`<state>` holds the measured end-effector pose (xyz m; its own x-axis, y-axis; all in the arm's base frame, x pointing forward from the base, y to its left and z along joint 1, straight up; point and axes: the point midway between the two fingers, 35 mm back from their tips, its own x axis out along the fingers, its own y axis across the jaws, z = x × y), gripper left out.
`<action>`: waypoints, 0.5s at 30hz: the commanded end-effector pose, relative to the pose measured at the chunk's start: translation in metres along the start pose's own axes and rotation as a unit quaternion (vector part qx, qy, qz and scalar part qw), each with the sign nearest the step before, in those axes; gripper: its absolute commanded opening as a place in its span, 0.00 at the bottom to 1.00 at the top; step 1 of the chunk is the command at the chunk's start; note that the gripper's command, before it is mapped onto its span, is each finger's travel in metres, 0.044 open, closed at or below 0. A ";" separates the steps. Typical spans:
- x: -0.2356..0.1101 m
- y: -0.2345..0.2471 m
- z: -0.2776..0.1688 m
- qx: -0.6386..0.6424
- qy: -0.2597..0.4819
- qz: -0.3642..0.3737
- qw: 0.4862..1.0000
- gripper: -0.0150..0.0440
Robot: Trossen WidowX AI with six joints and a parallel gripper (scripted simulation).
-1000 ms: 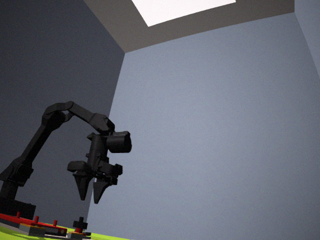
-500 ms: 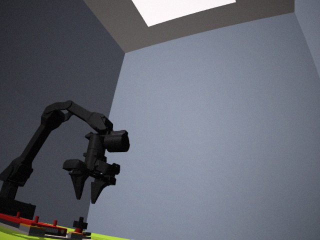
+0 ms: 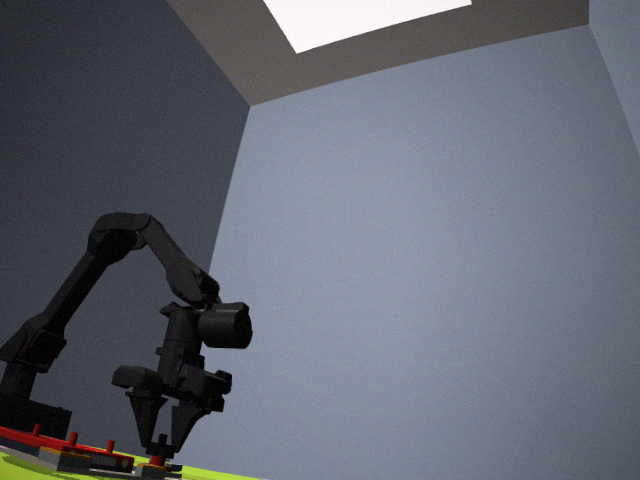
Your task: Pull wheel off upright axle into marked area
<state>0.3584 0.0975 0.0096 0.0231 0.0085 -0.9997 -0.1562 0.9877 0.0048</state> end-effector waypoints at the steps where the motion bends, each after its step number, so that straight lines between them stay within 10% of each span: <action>1: 0.000 0.000 -0.001 0.000 0.002 0.000 1.000 0.63; 15: 0.000 0.000 -0.001 0.000 0.001 0.000 1.000 0.34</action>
<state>0.3582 0.0975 0.0095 0.0224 0.0080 -0.9997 -0.1562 0.9877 0.0044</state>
